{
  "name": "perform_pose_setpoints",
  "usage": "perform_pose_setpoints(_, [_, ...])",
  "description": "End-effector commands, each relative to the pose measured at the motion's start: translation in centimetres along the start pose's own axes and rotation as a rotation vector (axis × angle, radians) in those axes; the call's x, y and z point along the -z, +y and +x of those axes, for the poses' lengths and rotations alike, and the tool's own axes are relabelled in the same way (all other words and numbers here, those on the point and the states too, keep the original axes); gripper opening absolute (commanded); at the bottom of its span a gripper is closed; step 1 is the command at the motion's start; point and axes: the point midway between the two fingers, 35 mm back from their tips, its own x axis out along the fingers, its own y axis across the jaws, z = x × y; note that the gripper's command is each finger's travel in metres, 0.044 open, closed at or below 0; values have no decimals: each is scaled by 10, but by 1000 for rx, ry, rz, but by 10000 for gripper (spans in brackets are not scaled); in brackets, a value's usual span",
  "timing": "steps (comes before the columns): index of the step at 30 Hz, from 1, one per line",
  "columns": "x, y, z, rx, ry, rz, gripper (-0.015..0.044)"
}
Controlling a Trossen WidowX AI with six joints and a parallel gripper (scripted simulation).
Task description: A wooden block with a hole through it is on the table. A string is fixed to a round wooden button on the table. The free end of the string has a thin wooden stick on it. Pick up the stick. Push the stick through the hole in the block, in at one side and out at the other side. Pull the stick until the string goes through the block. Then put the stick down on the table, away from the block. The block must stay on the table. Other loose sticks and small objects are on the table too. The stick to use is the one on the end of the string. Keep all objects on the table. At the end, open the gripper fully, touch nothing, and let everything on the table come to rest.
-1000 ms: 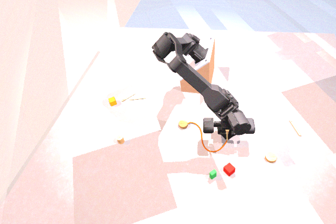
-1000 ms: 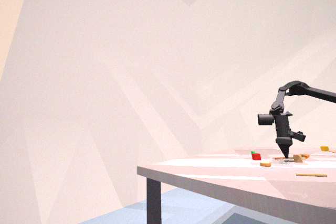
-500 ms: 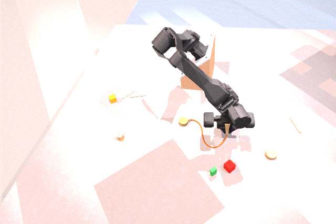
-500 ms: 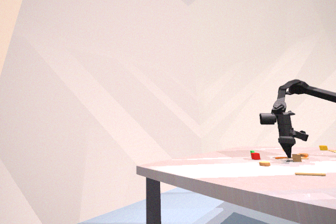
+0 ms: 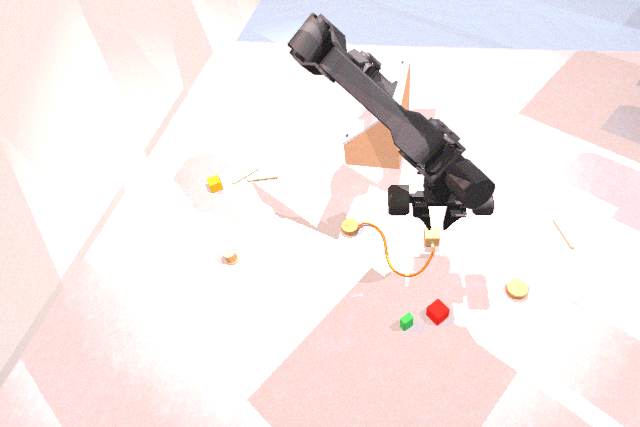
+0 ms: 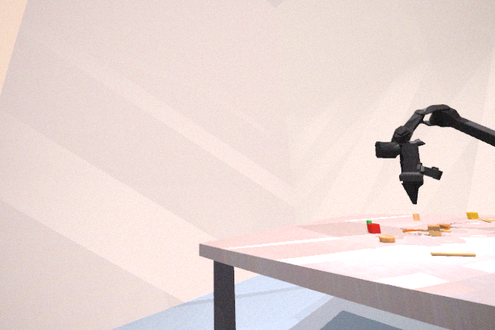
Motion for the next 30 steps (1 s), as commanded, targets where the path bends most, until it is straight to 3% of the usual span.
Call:
perform_pose_setpoints(1, [-1, 0, 2, 0, -1, 15, 121])
perform_pose_setpoints(19, [-31, 0, 3, -39, -38, 1649, 121])
perform_pose_setpoints(30, [-44, 1, 4, -75, -37, 2236, 121])
